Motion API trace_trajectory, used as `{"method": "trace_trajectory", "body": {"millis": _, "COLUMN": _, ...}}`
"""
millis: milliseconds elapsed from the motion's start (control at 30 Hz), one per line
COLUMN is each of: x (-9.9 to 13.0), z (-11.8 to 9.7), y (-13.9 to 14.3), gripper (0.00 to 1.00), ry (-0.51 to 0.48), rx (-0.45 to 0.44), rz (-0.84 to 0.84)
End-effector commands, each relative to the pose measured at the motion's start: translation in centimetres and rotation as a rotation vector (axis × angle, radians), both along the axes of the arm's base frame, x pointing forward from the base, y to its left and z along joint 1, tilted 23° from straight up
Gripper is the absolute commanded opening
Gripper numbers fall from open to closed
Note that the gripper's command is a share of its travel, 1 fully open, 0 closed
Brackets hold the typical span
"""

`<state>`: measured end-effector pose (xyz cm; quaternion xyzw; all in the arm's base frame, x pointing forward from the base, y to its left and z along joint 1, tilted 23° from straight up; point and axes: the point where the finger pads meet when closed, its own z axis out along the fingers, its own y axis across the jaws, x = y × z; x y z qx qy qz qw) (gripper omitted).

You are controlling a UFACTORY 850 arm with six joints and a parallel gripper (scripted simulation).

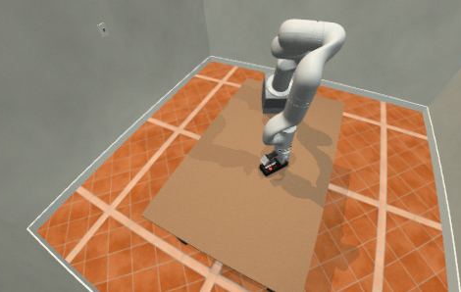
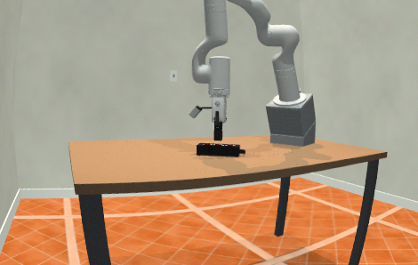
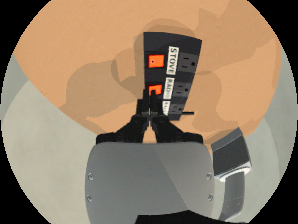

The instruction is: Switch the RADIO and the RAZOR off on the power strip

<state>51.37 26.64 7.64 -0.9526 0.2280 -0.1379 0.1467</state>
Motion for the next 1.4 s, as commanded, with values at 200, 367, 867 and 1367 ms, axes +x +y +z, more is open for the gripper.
{"method": "trace_trajectory", "body": {"millis": 200, "x": 0.35, "z": -0.81, "y": 0.25, "gripper": 0.00, "ry": -0.003, "rx": 0.000, "rz": -0.001}}
{"method": "trace_trajectory", "body": {"millis": 367, "x": 0.39, "z": -0.92, "y": 0.28, "gripper": 0.00, "ry": -0.003, "rx": 0.000, "rz": -0.001}}
{"method": "trace_trajectory", "body": {"millis": 867, "x": 0.39, "z": -0.93, "y": 0.28, "gripper": 0.00, "ry": -0.003, "rx": 0.000, "rz": -0.001}}
{"method": "trace_trajectory", "body": {"millis": 1367, "x": 0.39, "z": -0.93, "y": 0.28, "gripper": 0.00, "ry": -0.003, "rx": 0.000, "rz": -0.001}}
